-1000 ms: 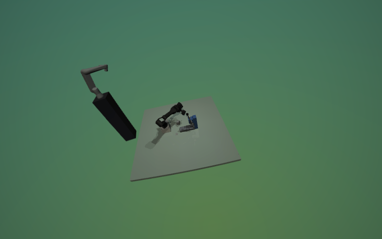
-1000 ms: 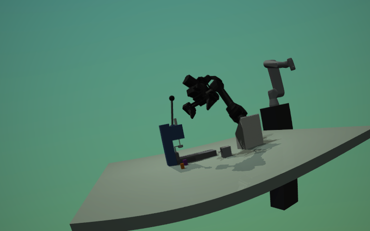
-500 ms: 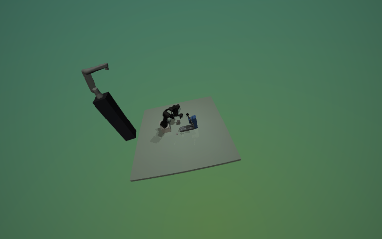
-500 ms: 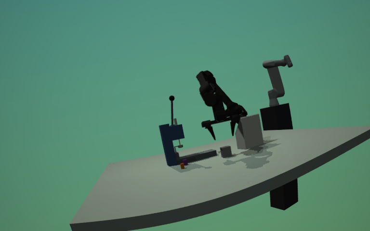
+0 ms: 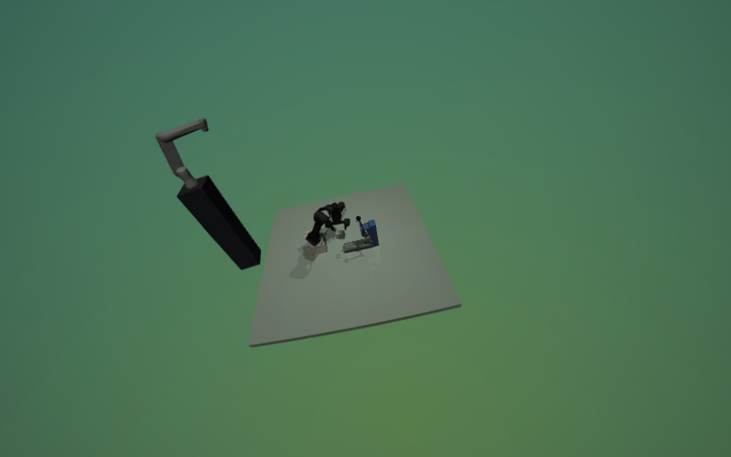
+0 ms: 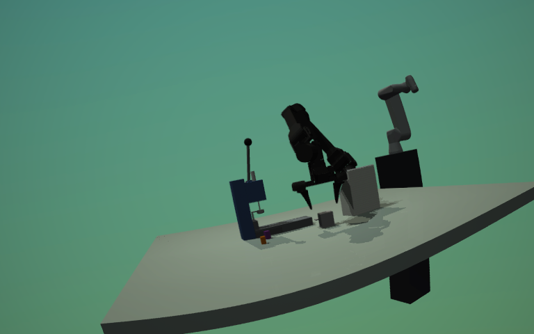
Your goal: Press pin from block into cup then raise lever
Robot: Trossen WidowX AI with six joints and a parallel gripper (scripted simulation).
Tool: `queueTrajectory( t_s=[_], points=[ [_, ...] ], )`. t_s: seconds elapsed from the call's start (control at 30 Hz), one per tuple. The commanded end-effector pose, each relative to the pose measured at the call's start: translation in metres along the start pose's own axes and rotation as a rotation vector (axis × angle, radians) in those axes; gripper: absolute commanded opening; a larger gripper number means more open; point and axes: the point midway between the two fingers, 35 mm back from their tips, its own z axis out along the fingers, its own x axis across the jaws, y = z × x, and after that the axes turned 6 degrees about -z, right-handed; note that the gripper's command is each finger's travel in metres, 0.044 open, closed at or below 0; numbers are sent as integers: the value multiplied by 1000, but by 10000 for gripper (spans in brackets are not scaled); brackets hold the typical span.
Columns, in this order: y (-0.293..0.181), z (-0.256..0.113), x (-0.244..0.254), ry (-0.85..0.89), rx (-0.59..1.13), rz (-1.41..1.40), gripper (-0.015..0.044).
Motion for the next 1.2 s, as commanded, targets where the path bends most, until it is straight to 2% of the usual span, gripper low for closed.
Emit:
queueTrajectory(
  t_s=[0.0,1.17],
  points=[
    [0,6,0,-4,1,-5,440],
    [0,59,-1,-5,4,-5,440]
  ],
)
